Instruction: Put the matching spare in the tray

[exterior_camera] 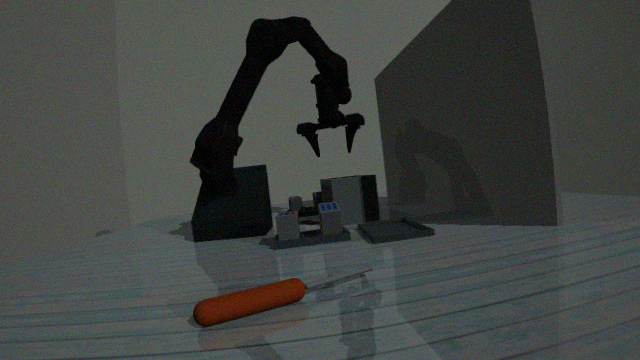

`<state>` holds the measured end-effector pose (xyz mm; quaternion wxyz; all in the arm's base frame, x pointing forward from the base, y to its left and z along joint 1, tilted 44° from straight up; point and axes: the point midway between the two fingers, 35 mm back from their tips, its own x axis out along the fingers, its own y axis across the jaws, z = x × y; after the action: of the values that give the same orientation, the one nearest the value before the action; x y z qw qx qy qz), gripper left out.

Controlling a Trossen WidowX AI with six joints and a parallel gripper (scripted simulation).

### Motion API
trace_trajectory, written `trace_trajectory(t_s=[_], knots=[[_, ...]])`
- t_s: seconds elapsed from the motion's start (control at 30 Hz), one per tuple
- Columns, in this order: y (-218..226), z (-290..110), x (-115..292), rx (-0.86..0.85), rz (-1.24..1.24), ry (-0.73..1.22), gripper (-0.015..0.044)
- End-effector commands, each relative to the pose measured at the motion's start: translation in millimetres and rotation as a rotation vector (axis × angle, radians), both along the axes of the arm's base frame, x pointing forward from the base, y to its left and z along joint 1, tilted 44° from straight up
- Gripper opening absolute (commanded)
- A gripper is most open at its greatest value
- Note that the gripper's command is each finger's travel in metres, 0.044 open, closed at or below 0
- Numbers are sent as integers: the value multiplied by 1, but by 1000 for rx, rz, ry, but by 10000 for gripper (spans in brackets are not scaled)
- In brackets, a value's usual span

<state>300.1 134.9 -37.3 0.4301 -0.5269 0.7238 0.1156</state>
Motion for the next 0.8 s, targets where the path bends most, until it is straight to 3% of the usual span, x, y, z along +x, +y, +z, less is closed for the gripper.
trace_trajectory(t_s=[0.0,0.4,0.57,0.77], knots=[[8,-37,-51,27,306,297,440],[8,-37,-51,27,309,300,440],[-13,-64,-51,26,309,299,309],[-17,-69,-51,26,309,299,300]])
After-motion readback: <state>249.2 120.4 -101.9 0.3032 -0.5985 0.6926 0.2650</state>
